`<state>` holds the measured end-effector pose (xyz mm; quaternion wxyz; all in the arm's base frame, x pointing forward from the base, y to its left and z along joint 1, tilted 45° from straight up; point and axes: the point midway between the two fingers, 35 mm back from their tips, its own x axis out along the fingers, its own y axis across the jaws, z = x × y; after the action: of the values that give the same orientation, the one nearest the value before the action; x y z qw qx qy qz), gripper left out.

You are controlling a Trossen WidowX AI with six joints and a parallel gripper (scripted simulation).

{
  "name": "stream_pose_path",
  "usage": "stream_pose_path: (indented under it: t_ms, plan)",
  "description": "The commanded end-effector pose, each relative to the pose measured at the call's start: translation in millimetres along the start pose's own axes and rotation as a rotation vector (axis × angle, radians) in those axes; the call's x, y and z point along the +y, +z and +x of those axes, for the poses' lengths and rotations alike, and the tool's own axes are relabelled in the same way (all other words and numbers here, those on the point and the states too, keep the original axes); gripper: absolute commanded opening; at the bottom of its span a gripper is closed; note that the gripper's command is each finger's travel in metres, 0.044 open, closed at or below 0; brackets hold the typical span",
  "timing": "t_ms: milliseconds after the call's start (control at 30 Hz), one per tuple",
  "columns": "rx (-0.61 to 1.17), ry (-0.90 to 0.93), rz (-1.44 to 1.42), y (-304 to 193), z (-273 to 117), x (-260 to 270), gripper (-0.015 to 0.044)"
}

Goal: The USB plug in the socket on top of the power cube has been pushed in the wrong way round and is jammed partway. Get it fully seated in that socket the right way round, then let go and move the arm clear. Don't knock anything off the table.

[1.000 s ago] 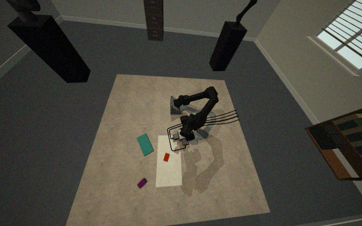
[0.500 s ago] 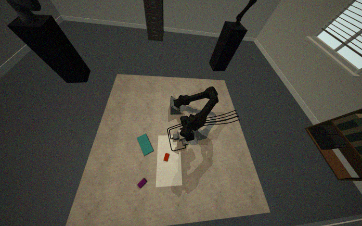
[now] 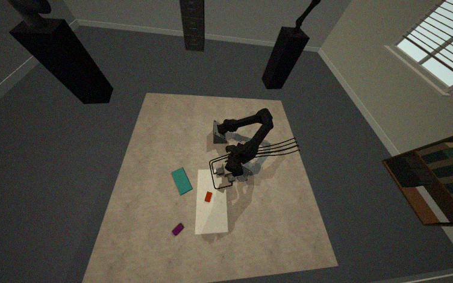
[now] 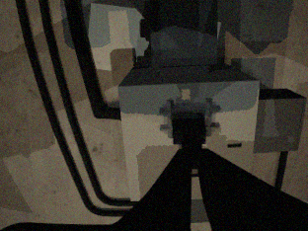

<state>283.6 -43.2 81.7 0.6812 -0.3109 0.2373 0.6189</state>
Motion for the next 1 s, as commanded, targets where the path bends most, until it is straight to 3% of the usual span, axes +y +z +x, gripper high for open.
stream_pose_path:
  t_ms: [0,967]
  plan:
    - [0.000,0.000,-0.001,0,0,0,0.0000]
    - [0.000,0.000,0.000,0,-12,0,0.0000]
